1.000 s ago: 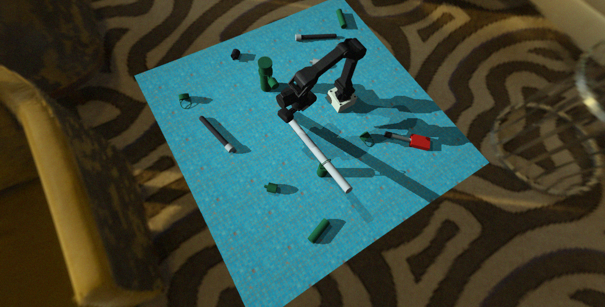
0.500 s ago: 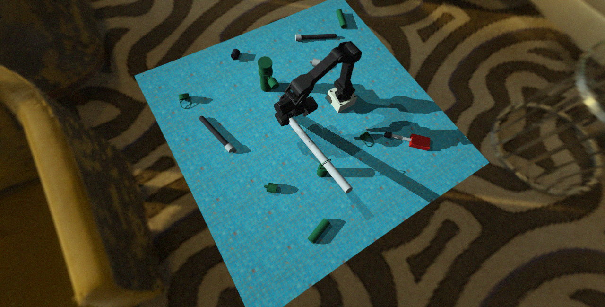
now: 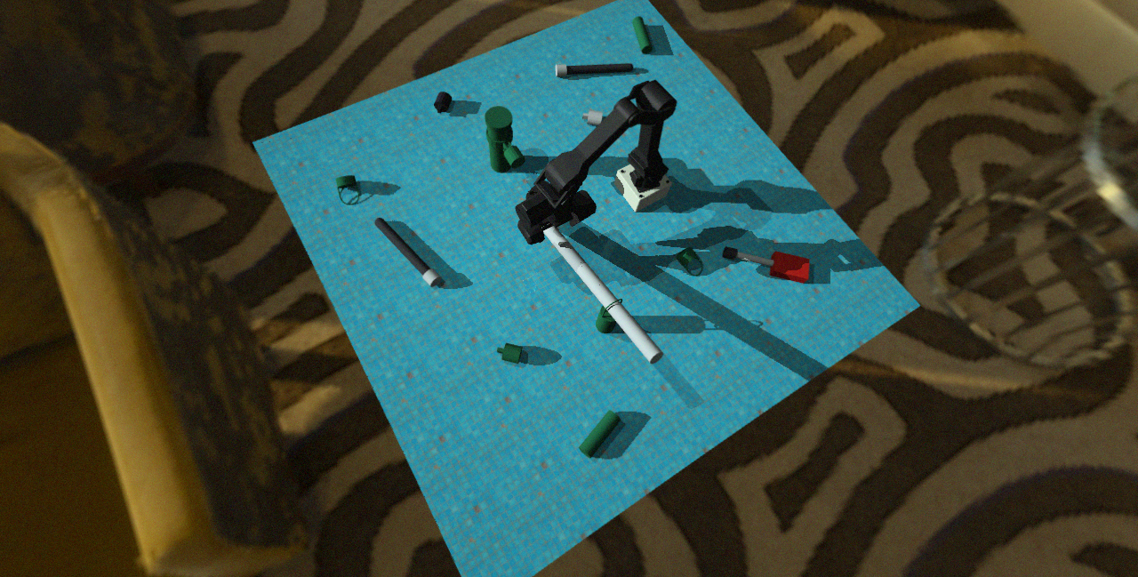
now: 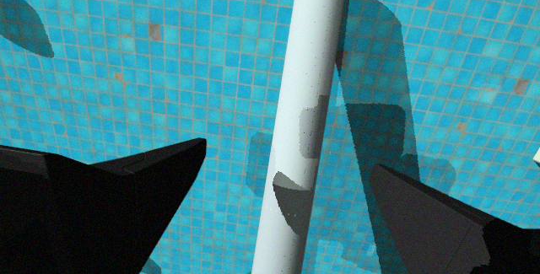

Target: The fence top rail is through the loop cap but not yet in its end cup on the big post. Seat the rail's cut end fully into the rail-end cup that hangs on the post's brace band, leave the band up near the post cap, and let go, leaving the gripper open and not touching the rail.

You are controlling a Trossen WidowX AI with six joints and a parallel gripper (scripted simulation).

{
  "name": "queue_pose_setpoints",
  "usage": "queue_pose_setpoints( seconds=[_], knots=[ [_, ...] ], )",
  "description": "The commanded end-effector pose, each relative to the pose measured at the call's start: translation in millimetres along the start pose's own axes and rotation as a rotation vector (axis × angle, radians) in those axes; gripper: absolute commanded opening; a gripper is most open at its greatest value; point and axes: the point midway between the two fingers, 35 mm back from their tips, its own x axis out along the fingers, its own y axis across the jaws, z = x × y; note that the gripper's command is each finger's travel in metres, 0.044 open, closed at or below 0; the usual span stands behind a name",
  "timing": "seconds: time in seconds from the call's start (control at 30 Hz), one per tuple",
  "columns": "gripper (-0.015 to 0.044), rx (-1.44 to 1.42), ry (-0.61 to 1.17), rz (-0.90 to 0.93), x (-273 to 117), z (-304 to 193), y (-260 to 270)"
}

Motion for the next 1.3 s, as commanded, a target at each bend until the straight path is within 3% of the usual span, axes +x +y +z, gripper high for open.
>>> queue_pose_setpoints(
  seconds=[0.0,1.27],
  knots=[
    [0.0440,0.006,-0.005,-0.008,7,1,-1],
    [0.0440,0.006,-0.005,-0.009,65,1,-2]
  ],
)
